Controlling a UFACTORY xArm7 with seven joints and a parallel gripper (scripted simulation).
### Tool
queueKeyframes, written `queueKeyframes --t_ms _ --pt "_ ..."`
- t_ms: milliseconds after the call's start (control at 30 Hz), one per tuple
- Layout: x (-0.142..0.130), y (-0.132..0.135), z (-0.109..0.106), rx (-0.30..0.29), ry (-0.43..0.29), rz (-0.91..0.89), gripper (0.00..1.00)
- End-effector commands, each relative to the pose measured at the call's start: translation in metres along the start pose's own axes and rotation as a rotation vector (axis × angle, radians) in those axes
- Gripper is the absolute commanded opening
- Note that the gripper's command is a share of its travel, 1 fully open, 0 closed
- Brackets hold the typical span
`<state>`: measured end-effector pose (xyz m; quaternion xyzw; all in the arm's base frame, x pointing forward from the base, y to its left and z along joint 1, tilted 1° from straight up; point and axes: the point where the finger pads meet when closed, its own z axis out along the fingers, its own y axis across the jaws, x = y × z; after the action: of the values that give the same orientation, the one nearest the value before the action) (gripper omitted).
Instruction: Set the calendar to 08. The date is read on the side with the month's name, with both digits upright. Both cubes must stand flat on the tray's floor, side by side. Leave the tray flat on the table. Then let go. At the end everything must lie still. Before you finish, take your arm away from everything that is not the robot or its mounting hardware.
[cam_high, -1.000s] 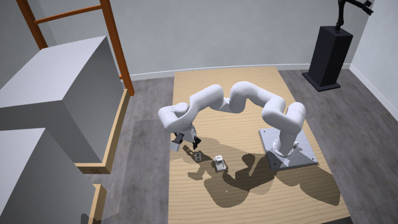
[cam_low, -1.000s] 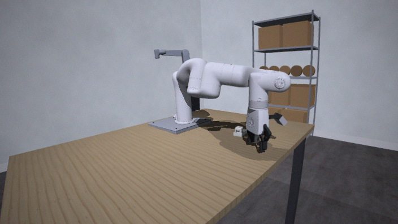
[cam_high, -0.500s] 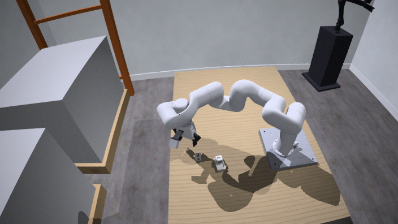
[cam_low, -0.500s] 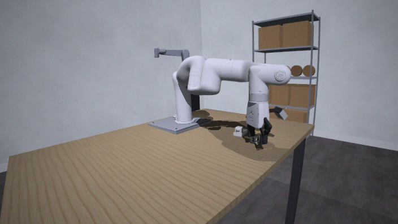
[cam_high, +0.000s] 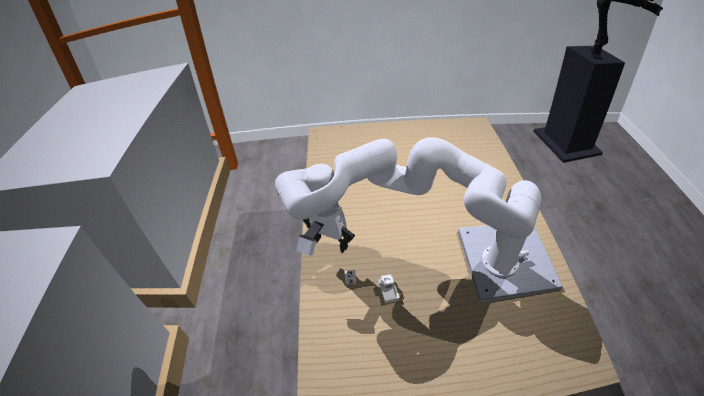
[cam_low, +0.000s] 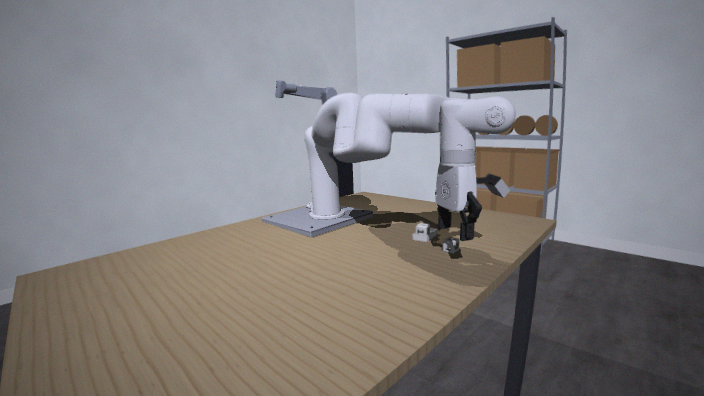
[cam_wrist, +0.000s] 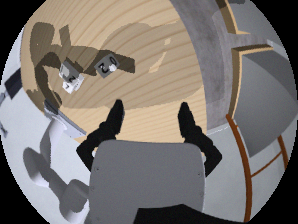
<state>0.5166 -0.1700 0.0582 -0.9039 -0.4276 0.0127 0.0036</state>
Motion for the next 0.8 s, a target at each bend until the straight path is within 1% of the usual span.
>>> queueKeyframes --t_ms 0,467,633,767 --pt "0.0004 0.0006 -0.0023 -0.003 0.002 0.000 1.00" --pt "0.0015 0.0000 -0.0030 -0.004 0.002 0.028 1.00" --pt "0.0052 -0.0021 -0.0052 -0.008 0.005 0.122 1.00" --pt "0.0102 -0.0054 -0.0082 -0.012 0.009 0.260 1.00"
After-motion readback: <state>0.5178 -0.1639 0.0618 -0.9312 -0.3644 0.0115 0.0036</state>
